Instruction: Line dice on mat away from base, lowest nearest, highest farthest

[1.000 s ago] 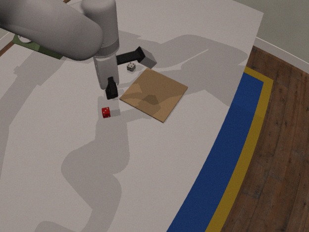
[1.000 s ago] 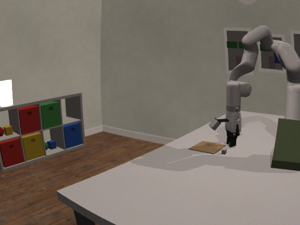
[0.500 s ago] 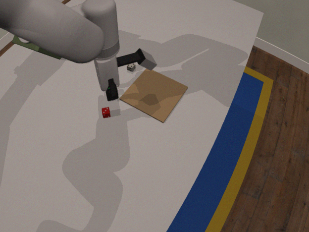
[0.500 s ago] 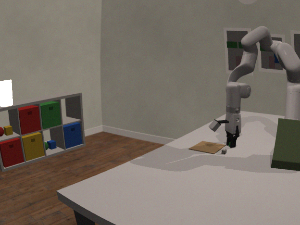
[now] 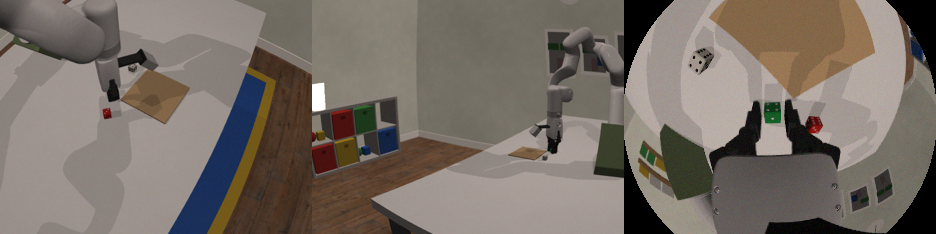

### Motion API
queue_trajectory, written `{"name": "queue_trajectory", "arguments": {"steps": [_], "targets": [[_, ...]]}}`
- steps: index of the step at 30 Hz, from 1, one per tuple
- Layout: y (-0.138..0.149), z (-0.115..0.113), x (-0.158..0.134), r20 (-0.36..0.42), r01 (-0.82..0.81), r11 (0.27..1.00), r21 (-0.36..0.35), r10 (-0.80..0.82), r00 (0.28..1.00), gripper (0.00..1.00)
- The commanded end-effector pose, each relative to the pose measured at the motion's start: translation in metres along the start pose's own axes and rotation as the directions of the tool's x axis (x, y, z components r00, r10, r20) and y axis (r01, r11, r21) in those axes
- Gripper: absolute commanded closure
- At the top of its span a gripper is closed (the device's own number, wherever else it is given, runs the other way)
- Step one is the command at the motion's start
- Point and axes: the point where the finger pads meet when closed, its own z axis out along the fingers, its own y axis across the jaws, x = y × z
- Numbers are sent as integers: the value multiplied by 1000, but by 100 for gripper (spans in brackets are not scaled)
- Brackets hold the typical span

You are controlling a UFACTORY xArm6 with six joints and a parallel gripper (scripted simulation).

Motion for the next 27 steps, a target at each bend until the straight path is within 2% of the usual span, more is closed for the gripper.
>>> {"name": "queue_trajectory", "arguments": {"steps": [1,14,15,27], "targets": [[1,-1,1,-2,0,1000,-1,0,1000,64],[1,-1,1,-2,0,1000,-1,0,1000,64],[1,-1,1,-2,0,1000,-1,0,1000,85],[1,-1,1,-2,0,1000,-1,0,1000,85]]}}
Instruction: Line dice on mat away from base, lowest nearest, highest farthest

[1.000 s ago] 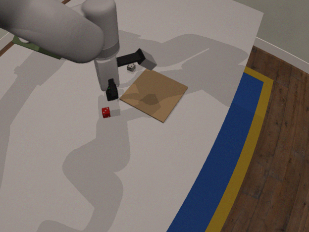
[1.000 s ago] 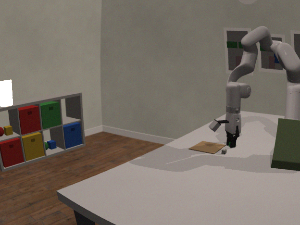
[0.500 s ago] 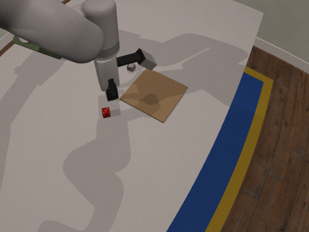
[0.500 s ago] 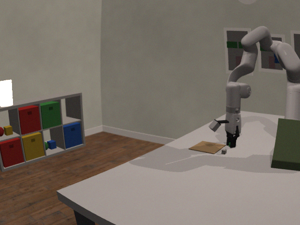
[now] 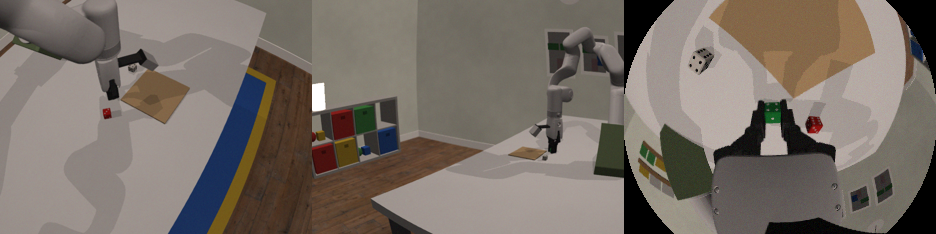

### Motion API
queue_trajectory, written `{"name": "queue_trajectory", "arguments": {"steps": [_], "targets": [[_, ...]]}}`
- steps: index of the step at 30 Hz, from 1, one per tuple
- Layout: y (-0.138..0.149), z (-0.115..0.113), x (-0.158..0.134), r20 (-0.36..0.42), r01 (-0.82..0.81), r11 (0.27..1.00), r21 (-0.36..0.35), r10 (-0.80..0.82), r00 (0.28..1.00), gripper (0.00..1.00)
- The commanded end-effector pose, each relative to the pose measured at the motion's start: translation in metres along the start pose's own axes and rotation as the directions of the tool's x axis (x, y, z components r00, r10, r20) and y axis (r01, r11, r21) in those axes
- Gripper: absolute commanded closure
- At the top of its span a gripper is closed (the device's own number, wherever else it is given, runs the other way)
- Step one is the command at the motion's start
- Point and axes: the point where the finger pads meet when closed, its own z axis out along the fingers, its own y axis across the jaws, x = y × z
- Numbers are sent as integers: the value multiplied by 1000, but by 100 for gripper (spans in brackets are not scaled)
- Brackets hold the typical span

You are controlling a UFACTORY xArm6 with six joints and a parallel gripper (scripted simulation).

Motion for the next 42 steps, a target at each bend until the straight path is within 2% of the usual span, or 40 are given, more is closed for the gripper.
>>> {"name": "queue_trajectory", "arguments": {"steps": [1,22,28,42], "targets": [[1,-1,1,-2,0,1000,-1,0,1000,85],[1,-1,1,-2,0,1000,-1,0,1000,85],[1,-7,1,-2,0,1000,-1,0,1000,85],[1,-94,1,-2,0,1000,-1,0,1000,85]]}}
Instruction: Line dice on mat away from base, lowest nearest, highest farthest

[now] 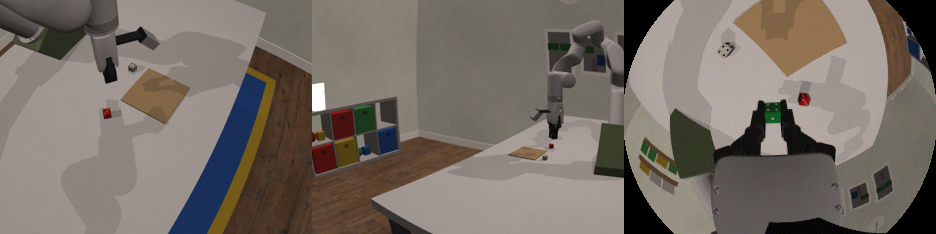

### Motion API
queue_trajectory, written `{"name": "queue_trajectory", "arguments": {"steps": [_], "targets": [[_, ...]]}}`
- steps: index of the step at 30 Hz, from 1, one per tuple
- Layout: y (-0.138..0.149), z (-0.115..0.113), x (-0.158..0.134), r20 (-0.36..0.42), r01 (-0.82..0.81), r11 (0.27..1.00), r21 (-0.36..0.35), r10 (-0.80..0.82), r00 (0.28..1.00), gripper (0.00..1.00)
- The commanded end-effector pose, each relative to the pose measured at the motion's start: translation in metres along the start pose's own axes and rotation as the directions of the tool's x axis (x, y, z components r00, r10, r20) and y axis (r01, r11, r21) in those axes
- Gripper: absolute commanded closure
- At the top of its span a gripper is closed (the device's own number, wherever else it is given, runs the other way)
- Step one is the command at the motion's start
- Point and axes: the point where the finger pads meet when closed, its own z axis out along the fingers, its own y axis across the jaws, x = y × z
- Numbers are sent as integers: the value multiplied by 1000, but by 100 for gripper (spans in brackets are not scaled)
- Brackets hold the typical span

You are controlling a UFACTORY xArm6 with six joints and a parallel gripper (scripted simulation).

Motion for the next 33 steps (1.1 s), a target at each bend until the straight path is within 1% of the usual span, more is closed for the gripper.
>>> {"name": "queue_trajectory", "arguments": {"steps": [1,6,15,18,20,22,25,27,28,29,30,33], "targets": [[1,-27,-1,7,0,1000,2,0,1000,85],[1,-30,-1,7,0,1000,2,0,1000,85],[2,-31,0,7,-10,1000,2,10,1000,85],[3,-31,11,7,-118,993,1,118,993,85],[3,-31,11,7,-118,993,1,118,993,85],[5,-33,24,7,-254,967,0,254,967,85],[6,-33,33,7,-332,943,-1,332,943,85],[6,-34,41,7,-406,914,-1,406,914,85],[6,-34,41,7,-410,912,-1,410,912,85],[6,-34,48,7,-469,883,-1,469,883,85],[6,-34,49,7,-483,876,-2,483,876,85],[6,-35,61,7,-582,813,-2,582,813,85]]}}
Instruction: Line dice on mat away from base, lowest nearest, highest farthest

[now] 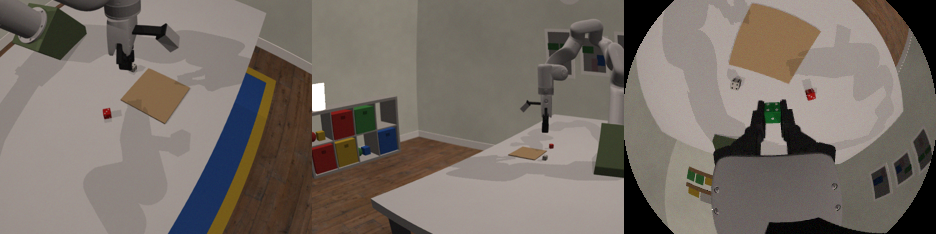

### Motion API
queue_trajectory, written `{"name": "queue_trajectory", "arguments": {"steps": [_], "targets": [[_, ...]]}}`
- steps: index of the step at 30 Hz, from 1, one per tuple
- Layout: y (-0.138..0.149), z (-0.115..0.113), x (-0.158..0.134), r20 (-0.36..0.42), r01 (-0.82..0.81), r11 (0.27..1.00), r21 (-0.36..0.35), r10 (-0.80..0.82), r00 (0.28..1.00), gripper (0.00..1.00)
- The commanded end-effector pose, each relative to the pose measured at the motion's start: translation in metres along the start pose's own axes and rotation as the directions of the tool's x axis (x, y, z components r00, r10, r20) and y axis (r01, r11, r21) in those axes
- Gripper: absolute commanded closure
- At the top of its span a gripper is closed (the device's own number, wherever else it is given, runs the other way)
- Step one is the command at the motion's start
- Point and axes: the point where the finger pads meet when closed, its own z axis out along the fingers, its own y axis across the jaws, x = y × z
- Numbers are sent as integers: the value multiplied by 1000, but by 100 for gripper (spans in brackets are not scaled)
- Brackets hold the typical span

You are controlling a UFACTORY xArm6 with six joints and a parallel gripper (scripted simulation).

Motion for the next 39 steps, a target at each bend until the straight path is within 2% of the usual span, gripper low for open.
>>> {"name": "queue_trajectory", "arguments": {"steps": [1,8,25,39], "targets": [[-7,-1,15,-6,-160,987,-13,160,987,85],[-13,-2,25,-7,-274,962,-12,274,962,85],[-13,0,26,-7,-275,961,-12,275,961,85],[-13,43,26,-7,-275,961,-12,275,961,85]]}}
